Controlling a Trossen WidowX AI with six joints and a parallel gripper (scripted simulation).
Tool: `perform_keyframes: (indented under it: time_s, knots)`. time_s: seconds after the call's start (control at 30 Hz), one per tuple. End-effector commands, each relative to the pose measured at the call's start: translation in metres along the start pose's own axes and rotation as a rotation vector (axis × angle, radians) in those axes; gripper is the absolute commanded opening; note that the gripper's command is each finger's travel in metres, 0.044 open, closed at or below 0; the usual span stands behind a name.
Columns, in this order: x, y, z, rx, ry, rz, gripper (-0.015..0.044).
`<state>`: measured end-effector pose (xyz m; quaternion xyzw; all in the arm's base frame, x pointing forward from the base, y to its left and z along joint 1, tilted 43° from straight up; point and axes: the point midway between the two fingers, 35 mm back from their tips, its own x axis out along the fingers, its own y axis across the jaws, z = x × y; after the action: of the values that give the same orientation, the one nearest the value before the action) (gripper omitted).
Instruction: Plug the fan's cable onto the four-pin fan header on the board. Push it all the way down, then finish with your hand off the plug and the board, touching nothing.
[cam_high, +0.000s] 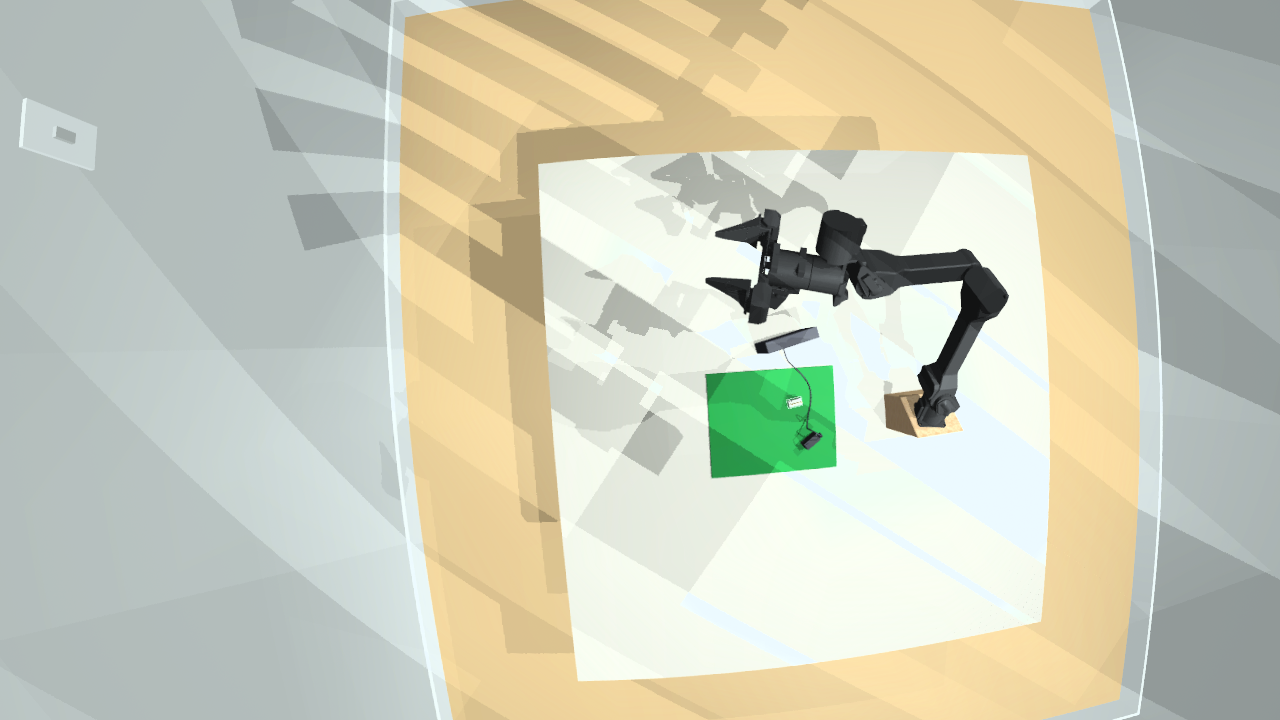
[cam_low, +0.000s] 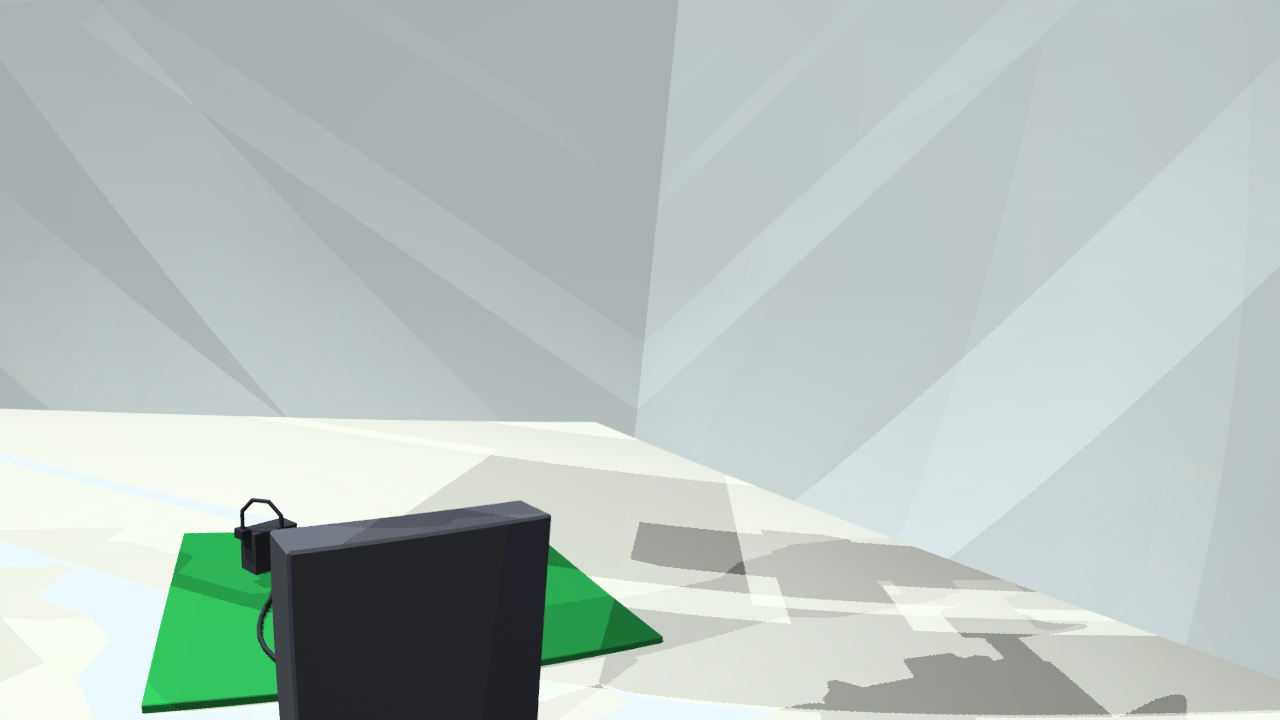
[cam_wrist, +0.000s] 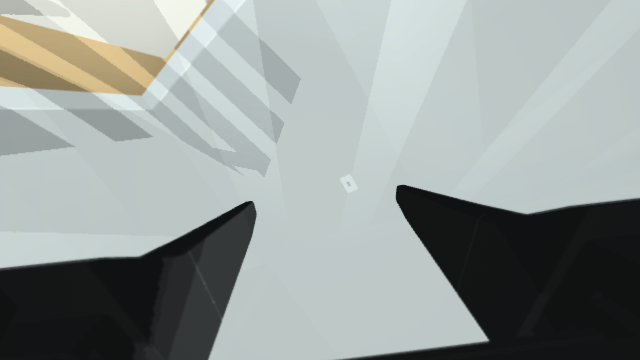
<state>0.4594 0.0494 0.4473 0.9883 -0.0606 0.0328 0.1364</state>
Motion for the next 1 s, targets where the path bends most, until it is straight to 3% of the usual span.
perform_keyframes:
  time_s: [0.0, 0.43, 0.7, 0.97]
  knots:
    - [-0.008, -0.04, 0.059, -0.073, -0.168, -0.069, 0.044]
    - [-0.08, -0.132, 0.225, -0.325, -0.591, -0.28, 0.044]
    - [-0.163, -0.153, 0.321, -0.563, -0.839, -0.4, 0.044]
    - [-0.259, -0.13, 0.399, -0.885, -1.061, -0.499, 0.044]
